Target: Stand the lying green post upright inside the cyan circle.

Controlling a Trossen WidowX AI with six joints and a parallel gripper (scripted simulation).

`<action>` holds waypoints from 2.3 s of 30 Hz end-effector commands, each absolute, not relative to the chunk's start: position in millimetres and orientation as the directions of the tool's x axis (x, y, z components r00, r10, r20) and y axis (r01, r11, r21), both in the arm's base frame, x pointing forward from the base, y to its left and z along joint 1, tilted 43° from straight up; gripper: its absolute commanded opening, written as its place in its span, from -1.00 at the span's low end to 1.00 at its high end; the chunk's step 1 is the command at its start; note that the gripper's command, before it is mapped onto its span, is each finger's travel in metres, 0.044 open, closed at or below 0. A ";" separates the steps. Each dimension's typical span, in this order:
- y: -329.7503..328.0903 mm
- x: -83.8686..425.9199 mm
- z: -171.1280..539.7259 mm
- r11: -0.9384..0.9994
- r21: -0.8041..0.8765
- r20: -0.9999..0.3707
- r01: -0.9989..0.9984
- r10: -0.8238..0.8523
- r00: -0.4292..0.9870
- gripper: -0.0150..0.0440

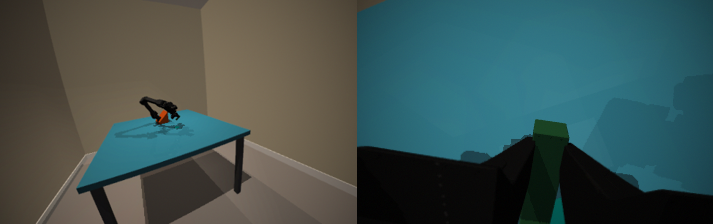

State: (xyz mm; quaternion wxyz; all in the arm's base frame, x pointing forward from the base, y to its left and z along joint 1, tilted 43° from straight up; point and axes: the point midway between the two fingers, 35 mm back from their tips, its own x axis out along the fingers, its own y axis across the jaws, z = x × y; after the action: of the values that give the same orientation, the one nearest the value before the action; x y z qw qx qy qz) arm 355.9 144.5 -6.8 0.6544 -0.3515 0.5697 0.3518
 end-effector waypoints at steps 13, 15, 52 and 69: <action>141.9 355.1 -3.3 0.486 -0.059 -0.973 -0.872 0.166 0.158 -0.42; 141.6 355.1 -2.8 0.483 -0.061 -0.970 -0.874 0.178 0.166 -0.42; 136.0 351.3 11.5 0.424 -0.126 -0.868 -0.897 0.390 0.306 -0.42; 132.6 346.5 20.7 0.394 -0.181 -0.801 -0.901 0.473 0.368 -0.42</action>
State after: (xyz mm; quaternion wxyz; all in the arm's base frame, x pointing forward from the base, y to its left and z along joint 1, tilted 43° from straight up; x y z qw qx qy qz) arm 349.0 133.9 18.6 0.7609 -0.3164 0.3493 0.4460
